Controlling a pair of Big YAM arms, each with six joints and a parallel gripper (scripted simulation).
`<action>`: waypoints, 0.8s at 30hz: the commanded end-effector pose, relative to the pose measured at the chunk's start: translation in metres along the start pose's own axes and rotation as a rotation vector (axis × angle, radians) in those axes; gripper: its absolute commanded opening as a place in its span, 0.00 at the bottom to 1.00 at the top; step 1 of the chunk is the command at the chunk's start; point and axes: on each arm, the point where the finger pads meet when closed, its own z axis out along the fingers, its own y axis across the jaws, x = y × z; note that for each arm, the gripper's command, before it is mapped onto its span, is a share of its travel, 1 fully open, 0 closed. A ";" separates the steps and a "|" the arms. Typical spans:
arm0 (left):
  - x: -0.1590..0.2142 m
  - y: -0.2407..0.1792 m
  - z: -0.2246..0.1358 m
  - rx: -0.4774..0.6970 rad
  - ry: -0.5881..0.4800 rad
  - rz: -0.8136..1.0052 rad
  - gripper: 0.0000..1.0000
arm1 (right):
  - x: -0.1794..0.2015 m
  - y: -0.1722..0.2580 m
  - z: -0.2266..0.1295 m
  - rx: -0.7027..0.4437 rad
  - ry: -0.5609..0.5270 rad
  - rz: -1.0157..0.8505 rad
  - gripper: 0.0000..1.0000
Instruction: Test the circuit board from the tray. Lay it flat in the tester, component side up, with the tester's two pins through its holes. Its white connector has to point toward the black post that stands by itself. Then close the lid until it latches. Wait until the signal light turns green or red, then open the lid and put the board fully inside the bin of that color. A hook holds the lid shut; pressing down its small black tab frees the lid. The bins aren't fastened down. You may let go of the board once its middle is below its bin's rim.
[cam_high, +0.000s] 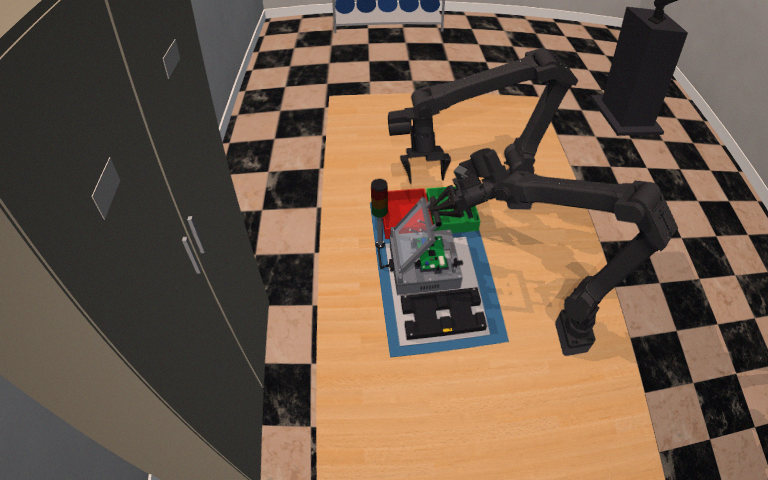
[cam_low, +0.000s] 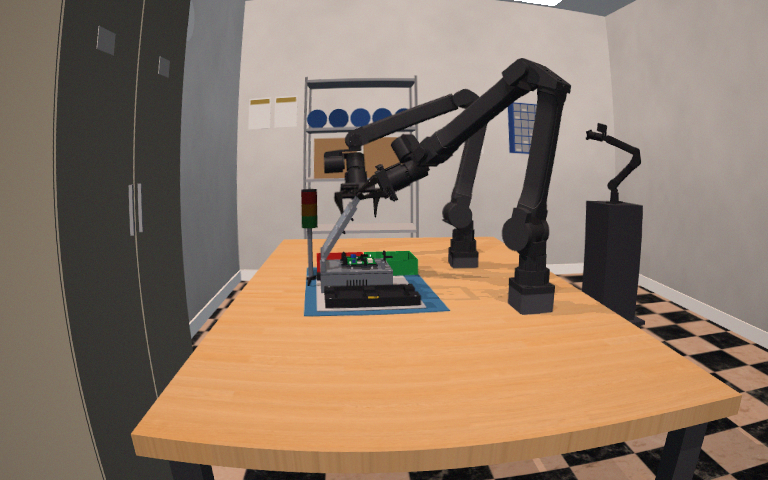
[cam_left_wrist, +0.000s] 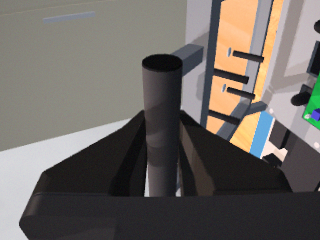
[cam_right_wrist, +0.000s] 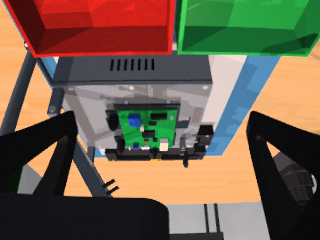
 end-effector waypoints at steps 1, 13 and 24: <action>0.001 -0.005 -0.009 -0.068 -0.011 0.016 0.09 | 0.006 0.014 -0.016 -0.040 0.000 0.000 1.00; 0.001 -0.038 -0.018 -0.213 -0.004 0.032 0.09 | 0.006 0.014 -0.016 -0.040 0.000 0.000 1.00; -0.002 -0.018 -0.021 -0.256 -0.006 -0.015 0.09 | 0.006 0.014 -0.016 -0.040 0.000 0.000 1.00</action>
